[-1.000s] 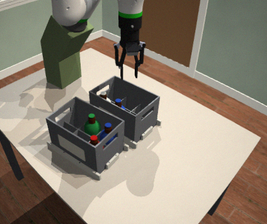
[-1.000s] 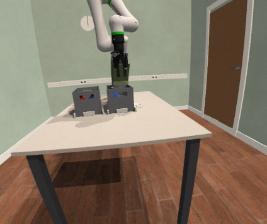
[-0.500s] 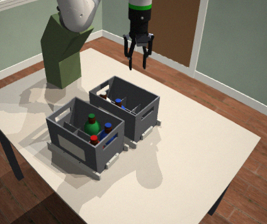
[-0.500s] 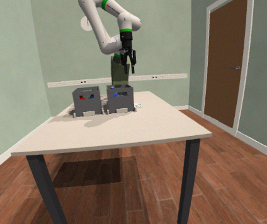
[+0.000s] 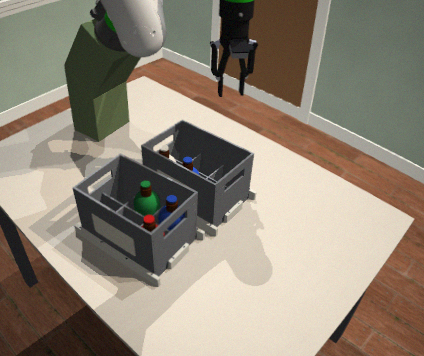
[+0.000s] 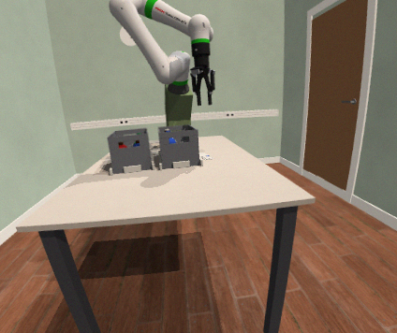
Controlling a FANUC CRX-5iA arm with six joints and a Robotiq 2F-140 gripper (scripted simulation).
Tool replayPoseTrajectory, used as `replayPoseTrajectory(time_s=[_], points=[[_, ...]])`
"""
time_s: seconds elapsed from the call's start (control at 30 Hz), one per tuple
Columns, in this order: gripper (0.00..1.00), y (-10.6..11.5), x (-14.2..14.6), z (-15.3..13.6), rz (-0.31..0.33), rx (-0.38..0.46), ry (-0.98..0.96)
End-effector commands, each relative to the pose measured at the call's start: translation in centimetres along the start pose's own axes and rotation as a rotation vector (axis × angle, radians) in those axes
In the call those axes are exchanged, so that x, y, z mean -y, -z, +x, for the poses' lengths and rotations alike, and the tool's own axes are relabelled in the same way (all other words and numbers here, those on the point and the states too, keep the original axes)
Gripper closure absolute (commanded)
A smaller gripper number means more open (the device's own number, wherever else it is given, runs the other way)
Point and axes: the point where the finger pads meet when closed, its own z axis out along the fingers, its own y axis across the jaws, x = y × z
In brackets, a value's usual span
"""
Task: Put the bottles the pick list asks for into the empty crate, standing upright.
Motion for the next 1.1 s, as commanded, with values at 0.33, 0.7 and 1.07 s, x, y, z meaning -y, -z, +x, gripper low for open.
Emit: replayPoseTrajectory(time_s=[0.33,0.7,1.07], points=[[0.56,2.0,5.0,-5.2,-0.010,-0.027,-0.004],[0.56,3.2,8.1,-8.2,-0.010,-0.027,-0.004],[0.56,4.4,11.2,-11.2,-0.010,-0.027,-0.004]])
